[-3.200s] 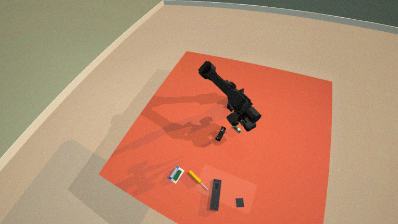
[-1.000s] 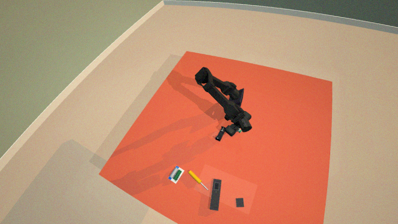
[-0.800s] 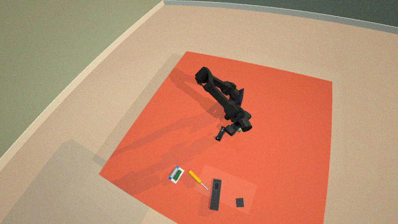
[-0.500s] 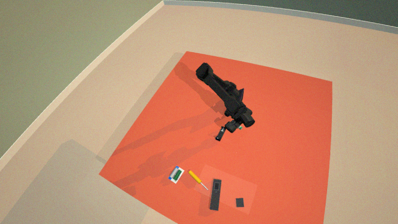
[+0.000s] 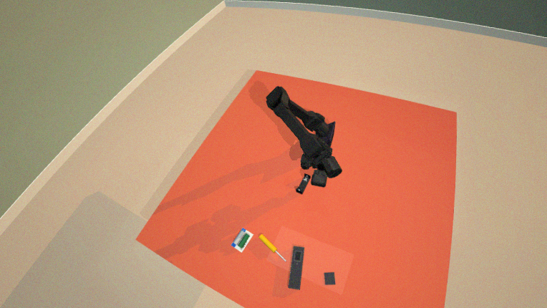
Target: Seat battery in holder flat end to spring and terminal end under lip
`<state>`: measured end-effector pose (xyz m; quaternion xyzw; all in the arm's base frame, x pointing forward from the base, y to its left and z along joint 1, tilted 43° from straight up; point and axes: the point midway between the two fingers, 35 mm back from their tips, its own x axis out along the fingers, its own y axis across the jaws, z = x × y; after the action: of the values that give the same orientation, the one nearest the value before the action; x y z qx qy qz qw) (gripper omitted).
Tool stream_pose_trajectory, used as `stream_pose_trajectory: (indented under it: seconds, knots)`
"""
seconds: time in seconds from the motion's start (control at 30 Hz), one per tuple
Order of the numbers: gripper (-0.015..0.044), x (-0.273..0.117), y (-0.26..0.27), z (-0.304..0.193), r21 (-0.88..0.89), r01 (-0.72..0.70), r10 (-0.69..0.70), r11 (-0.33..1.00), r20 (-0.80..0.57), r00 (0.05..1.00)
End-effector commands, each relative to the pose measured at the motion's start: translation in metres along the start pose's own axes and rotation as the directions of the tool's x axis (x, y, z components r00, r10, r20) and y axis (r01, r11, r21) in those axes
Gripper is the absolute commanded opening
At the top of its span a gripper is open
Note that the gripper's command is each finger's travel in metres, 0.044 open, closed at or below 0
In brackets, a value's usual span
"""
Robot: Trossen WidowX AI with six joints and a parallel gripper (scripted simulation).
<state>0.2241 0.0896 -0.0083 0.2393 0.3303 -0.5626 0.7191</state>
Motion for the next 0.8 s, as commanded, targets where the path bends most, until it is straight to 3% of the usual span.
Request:
stream_pose_trajectory:
  seconds: [0.0, 0.37, 0.77]
  knots:
    - [0.0068, -0.004, 0.007, 0.007, -0.144, -0.006, 0.006, 0.99, 0.001, 1.0]
    - [0.0068, -0.01, 0.023, 0.032, -0.575, -0.004, 0.007, 0.818, 0.002, 1.0]
    - [0.0068, -0.017, 0.036, 0.062, -0.9, 0.002, 0.007, 0.437, 0.006, 1.0]
